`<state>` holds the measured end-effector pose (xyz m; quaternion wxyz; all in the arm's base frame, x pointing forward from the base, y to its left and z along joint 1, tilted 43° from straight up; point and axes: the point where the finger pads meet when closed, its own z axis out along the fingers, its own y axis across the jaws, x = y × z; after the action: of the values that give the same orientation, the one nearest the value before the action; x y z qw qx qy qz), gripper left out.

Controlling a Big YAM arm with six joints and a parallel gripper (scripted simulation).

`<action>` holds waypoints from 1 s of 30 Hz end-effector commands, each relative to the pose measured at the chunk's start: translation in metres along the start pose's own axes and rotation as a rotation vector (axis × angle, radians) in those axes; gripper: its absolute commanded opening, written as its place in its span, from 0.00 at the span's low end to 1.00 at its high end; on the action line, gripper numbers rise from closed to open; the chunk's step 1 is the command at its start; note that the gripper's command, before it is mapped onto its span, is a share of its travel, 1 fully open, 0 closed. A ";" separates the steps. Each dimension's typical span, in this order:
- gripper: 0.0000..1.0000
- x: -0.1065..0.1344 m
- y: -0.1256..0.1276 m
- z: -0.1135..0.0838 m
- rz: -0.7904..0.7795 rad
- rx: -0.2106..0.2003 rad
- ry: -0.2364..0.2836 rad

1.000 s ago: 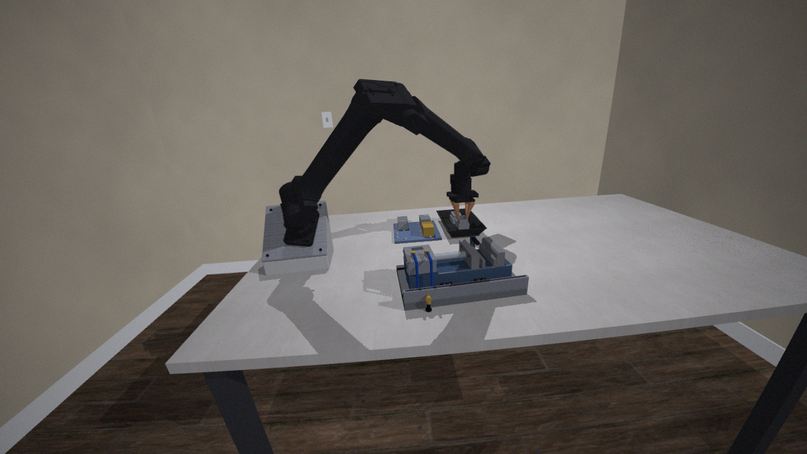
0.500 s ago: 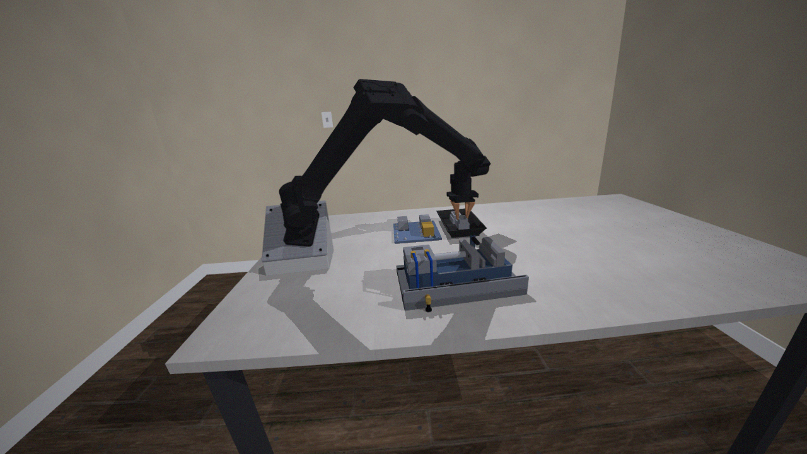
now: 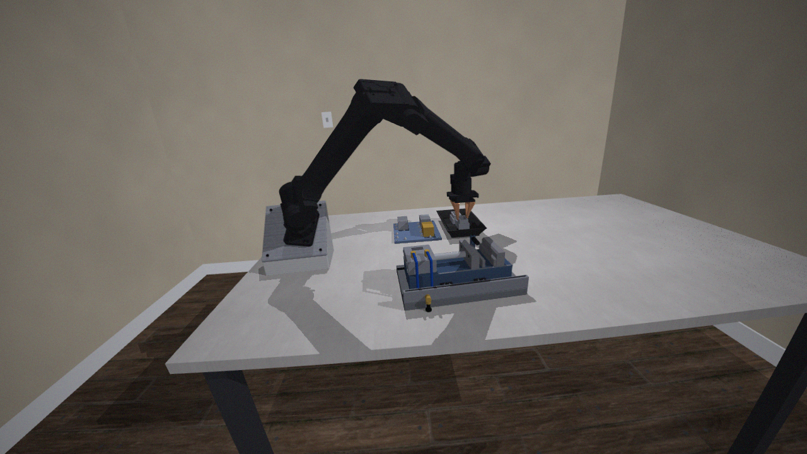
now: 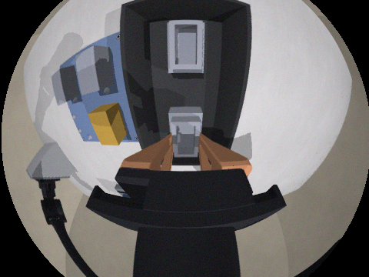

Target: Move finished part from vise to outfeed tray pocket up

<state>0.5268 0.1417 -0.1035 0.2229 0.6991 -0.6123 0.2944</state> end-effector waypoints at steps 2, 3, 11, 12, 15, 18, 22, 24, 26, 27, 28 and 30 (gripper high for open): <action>0.00 0.001 -0.011 -0.004 0.013 0.021 -0.010; 0.00 0.001 -0.011 -0.004 0.013 0.021 -0.010; 0.00 0.001 -0.010 -0.003 0.011 0.019 -0.009; 0.00 0.001 -0.010 -0.003 0.011 0.019 -0.009; 0.00 0.000 -0.010 -0.003 0.011 0.020 -0.009; 0.00 0.001 -0.010 -0.002 0.009 0.018 -0.008; 0.00 0.000 -0.010 -0.002 0.009 0.019 -0.008; 0.00 0.000 -0.010 -0.002 0.009 0.019 -0.008; 0.00 0.000 -0.010 -0.001 0.010 0.018 -0.008; 0.00 0.000 -0.010 -0.001 0.010 0.018 -0.008; 0.00 0.001 -0.009 -0.001 0.010 0.017 -0.008; 0.00 0.000 -0.009 -0.001 0.007 0.016 -0.007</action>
<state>0.5277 0.1407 -0.1036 0.2224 0.6990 -0.6125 0.2946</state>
